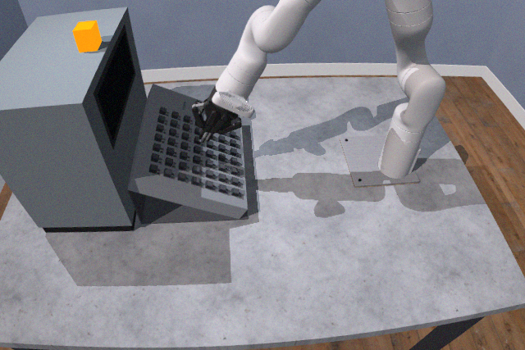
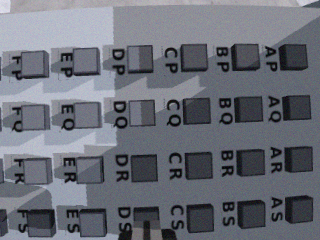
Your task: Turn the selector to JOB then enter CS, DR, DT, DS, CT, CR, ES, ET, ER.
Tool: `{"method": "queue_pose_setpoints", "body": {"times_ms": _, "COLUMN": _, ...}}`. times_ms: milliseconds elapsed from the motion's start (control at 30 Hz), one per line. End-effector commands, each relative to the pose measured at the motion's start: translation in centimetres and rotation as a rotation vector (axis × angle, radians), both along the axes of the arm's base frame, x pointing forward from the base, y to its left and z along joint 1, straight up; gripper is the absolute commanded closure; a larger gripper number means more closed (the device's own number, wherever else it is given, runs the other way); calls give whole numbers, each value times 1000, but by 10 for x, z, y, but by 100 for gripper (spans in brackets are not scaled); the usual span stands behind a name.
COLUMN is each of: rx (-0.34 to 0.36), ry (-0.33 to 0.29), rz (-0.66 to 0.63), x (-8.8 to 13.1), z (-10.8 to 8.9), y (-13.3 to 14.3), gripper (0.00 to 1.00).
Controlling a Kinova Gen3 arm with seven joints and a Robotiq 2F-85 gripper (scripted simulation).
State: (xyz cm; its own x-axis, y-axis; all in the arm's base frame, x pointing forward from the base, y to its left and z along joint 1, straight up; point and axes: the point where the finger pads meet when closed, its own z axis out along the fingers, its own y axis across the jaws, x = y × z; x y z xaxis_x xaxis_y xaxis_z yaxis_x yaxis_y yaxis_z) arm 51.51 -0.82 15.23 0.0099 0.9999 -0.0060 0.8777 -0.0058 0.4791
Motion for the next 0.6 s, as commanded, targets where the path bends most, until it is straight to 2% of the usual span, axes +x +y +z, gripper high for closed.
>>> {"method": "queue_pose_setpoints", "body": {"times_ms": 0, "rx": 0, "ry": 2, "rz": -1, "x": 1, "z": -2, "y": -1, "gripper": 90}}
{"method": "queue_pose_setpoints", "body": {"times_ms": 567, "rx": 0, "ry": 2, "rz": -1, "x": 10, "z": -19, "y": -1, "gripper": 90}}
